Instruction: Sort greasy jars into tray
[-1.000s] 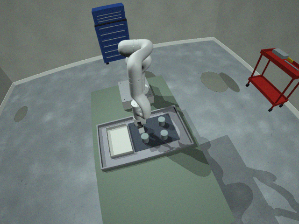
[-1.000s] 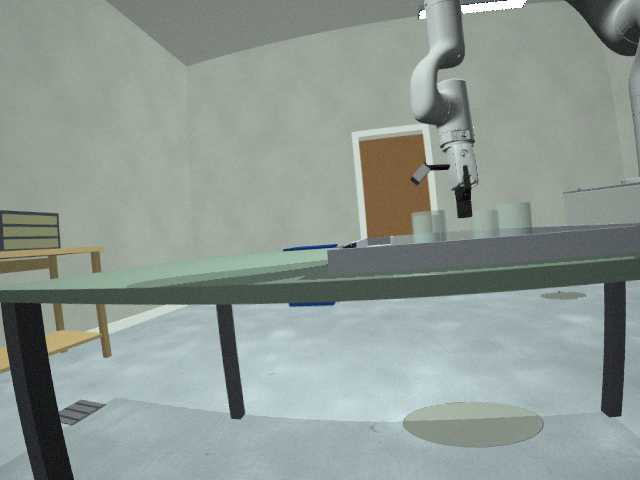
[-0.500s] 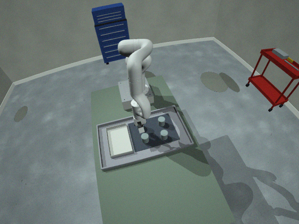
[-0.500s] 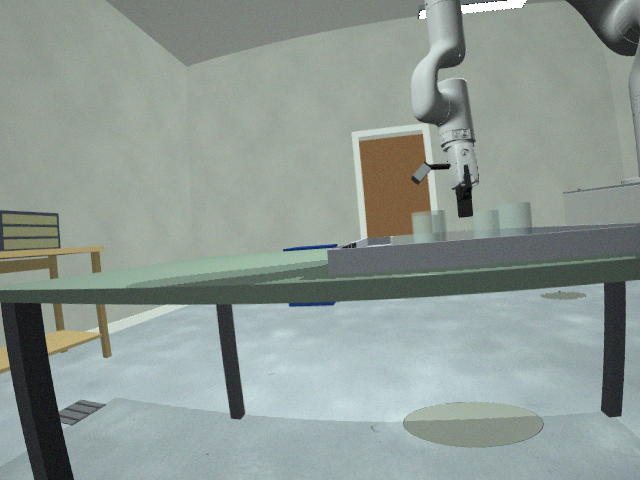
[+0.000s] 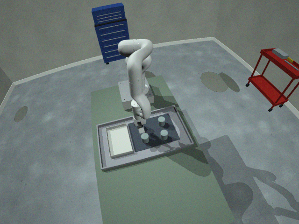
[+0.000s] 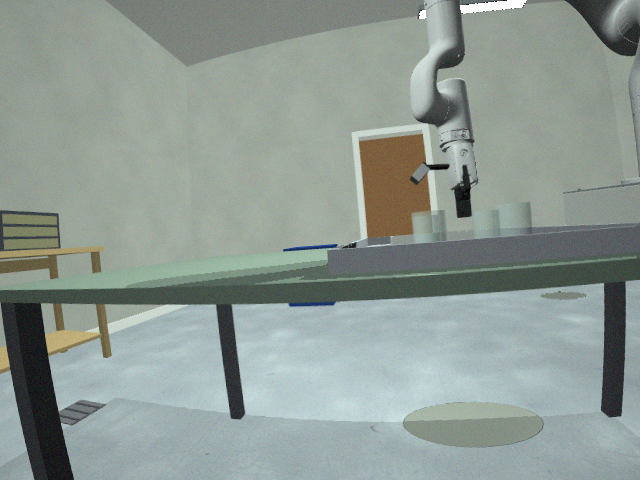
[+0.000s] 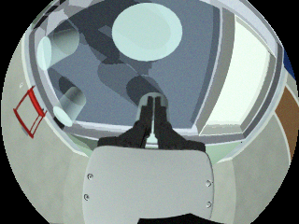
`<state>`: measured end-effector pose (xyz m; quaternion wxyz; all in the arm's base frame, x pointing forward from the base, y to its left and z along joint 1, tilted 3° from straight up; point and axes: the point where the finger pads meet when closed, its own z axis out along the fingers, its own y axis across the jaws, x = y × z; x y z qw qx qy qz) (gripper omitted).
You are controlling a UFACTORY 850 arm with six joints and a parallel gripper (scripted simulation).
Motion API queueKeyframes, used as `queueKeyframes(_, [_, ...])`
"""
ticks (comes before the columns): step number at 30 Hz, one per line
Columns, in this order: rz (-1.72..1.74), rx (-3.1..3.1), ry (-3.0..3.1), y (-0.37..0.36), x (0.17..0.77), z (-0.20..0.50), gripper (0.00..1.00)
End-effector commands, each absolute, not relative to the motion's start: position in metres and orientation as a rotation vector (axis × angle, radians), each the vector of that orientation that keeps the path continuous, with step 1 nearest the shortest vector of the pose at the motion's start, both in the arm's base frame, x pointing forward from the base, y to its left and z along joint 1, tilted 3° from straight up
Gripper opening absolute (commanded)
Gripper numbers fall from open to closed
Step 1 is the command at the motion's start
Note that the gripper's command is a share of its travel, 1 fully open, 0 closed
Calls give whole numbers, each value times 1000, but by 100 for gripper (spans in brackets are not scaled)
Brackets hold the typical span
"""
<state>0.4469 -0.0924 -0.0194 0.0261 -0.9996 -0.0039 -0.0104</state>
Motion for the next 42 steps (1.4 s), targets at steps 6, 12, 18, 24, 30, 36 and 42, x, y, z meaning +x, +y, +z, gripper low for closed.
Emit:
queueKeyframes(6, [-32, -3090, -12, -92, 468, -25, 0])
queueKeyframes(12, [-32, -3090, -12, -92, 468, -25, 0])
queueKeyframes(18, [-32, -3090, -12, -92, 468, -25, 0])
queueKeyframes(24, [-32, -3090, -12, -92, 468, -25, 0])
queueKeyframes(30, [-32, -3090, -12, -92, 468, -25, 0])
queueKeyframes(36, [-32, -3090, -12, -92, 468, -25, 0])
queueKeyframes(42, [-32, -3090, -12, -92, 468, -25, 0])
